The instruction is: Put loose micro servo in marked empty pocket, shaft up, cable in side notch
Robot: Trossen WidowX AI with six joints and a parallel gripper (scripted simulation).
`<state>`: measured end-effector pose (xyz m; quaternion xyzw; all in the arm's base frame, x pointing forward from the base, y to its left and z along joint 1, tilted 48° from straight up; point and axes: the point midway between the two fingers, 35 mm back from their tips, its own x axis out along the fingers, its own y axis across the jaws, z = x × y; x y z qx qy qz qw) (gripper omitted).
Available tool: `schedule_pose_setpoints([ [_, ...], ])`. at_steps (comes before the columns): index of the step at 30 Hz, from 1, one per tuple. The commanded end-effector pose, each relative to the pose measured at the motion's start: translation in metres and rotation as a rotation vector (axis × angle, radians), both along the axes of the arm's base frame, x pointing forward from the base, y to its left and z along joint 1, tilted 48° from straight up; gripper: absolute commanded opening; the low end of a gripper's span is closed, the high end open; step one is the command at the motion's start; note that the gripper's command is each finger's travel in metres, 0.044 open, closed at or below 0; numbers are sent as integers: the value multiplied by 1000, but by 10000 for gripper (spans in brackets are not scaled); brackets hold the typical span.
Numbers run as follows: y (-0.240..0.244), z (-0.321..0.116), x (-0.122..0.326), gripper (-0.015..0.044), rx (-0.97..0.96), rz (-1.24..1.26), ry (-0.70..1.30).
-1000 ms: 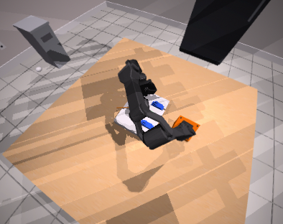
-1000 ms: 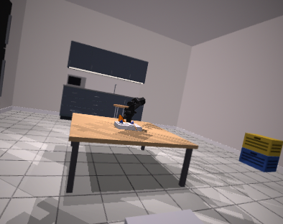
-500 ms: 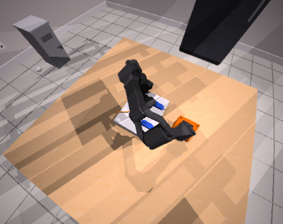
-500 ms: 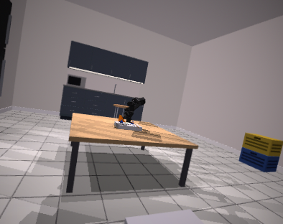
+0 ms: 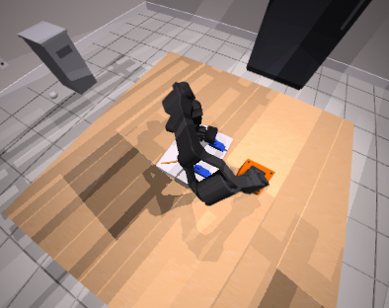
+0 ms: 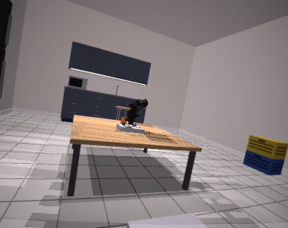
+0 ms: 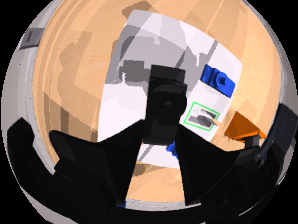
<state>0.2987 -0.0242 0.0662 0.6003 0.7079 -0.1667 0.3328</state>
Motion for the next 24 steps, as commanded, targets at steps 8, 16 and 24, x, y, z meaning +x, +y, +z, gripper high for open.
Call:
schedule_pose_setpoints([
  [8,-3,0,1,0,16,264,-299],
  [16,-3,0,1,0,31,446,-498],
  [24,-3,0,1,0,46,628,-696],
])
